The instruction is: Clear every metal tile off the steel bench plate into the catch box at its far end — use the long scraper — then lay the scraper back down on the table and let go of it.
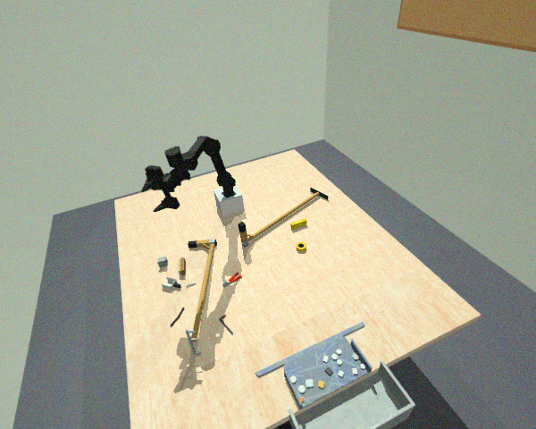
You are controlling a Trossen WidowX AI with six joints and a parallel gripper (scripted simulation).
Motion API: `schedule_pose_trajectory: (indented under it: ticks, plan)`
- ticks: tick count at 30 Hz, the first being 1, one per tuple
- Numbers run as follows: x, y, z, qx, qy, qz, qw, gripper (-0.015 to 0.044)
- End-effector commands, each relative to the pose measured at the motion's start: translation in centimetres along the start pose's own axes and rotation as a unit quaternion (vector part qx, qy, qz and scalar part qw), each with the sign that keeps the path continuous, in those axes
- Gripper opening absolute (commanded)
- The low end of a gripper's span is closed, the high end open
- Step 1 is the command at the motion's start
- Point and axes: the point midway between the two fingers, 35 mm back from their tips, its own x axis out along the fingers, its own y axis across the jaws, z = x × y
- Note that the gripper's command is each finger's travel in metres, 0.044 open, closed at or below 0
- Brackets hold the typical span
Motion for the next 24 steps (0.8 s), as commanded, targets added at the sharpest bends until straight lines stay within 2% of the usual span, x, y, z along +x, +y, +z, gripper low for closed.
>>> schedule_pose_trajectory:
  ticks: [1,24]
  plan:
    - [0.8,0.5,1.9,0.023,-0.020,0.012,0.999,0.0440]
    - [4.2,1.3,13.9,0.129,-0.121,0.074,0.981,0.0440]
